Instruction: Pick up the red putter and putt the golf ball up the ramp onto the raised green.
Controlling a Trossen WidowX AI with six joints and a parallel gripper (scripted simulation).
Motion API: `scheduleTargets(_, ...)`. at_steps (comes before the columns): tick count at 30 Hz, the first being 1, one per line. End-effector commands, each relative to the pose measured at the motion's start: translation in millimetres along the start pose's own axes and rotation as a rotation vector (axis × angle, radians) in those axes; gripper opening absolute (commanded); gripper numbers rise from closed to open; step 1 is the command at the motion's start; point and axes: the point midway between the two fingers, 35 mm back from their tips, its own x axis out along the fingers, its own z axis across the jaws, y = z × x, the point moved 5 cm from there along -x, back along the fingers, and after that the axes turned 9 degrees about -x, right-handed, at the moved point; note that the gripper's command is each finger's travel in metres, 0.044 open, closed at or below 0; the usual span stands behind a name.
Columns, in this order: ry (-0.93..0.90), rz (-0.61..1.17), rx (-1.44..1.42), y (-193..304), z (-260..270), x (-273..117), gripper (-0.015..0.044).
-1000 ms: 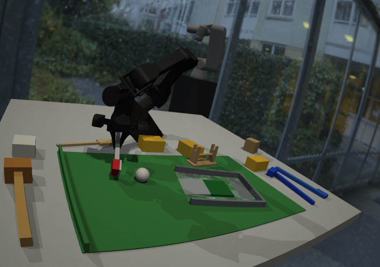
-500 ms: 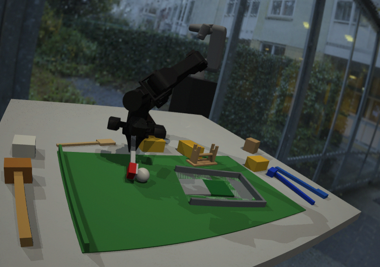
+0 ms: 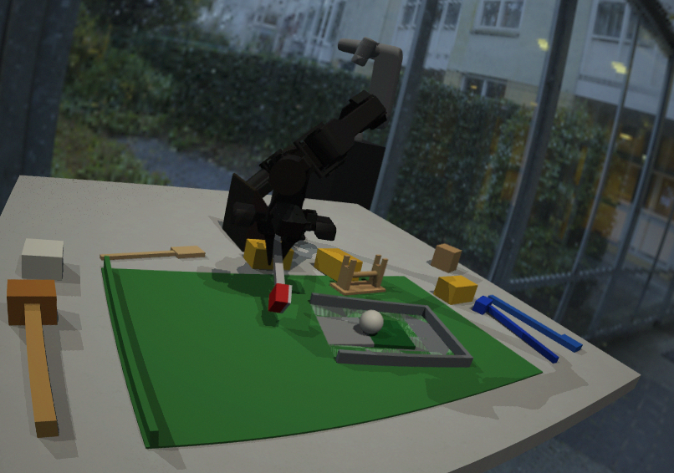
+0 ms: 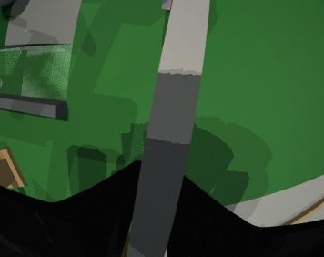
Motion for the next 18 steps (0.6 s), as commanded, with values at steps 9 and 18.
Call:
scheduleTargets(9,0.004,-0.02,-0.006,-2,1,-31,0.0)
scheduleTargets(18,0.004,-0.02,-0.006,-2,1,-31,0.0)
